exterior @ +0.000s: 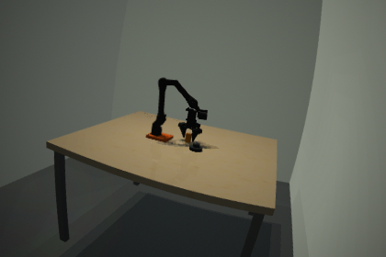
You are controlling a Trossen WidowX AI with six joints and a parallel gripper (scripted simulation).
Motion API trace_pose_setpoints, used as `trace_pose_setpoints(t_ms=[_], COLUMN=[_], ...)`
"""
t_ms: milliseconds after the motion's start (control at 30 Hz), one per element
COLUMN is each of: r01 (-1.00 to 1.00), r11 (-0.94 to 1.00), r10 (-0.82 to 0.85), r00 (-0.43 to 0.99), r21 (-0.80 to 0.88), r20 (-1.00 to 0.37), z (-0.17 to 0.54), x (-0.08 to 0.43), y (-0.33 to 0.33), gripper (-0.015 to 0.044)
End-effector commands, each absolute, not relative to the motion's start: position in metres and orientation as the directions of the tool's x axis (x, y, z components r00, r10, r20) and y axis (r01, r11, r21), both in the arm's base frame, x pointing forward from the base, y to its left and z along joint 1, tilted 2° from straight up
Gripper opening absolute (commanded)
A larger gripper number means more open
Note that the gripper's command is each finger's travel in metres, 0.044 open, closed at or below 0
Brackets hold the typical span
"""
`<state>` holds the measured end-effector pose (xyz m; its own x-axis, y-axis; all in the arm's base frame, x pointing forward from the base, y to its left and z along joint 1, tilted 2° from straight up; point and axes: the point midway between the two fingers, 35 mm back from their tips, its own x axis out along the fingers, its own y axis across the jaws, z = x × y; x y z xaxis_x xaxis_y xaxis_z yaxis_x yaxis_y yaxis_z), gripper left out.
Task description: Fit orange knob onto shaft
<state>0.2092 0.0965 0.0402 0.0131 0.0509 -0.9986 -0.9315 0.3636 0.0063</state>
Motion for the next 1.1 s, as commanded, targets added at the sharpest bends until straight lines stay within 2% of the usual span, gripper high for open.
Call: trace_pose_setpoints(t_ms=[0, 100, 433, 633, 800, 1067], r01=[-0.929, -0.929, -0.929, -0.929, -0.913, -0.915], r11=[0.37, 0.37, 0.37, 0.37, 0.406, 0.402], r10=[0.046, 0.046, 0.046, 0.046, 0.057, 0.056], r00=[0.011, 0.01, 0.01, 0.01, 0.073, 0.066], r21=[0.007, 0.007, 0.007, 0.007, -0.043, -0.038], r20=[-0.999, -0.999, -0.999, -0.999, -0.996, -0.996], z=[0.033, 0.031, 0.031, 0.031, 0.038, 0.068], x=[0.208, 0.208, 0.208, 0.208, 0.22, 0.227], y=[0.096, 0.096, 0.096, 0.096, 0.098, 0.099], gripper=[0.044, 0.044, 0.0177, 0.0137, 0.0006, 0.0])
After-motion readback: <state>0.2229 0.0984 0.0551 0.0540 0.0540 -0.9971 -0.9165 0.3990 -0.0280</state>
